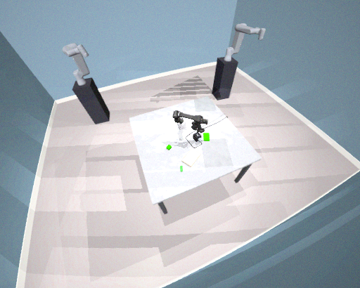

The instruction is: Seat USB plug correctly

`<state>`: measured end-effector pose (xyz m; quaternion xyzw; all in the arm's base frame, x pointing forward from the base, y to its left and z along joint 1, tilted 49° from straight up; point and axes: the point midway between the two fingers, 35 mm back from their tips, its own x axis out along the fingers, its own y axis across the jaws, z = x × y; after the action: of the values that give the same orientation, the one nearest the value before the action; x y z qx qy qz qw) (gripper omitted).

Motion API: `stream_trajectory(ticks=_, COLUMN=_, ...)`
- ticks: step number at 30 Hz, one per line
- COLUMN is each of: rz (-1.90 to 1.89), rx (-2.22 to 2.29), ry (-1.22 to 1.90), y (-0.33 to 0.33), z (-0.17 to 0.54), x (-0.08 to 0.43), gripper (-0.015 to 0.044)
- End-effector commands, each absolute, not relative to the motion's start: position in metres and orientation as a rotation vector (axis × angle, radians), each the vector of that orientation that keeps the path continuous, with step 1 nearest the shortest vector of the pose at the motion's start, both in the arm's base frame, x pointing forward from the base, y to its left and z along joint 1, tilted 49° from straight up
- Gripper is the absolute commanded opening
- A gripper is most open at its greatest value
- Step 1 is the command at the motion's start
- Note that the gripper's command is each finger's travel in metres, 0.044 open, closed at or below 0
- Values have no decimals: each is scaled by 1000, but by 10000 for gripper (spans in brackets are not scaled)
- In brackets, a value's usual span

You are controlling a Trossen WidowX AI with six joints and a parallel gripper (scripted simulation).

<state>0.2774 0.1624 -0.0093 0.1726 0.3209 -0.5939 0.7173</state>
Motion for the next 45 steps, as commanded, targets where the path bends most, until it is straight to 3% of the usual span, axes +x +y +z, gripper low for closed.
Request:
stream_trajectory(ticks=1, rz=-1316, rx=387, ry=713, y=166, z=-8, x=277, gripper=0)
stream_trajectory(ticks=45, rz=-778, rx=-475, ry=1283, y=163, z=-9, x=277, gripper=0)
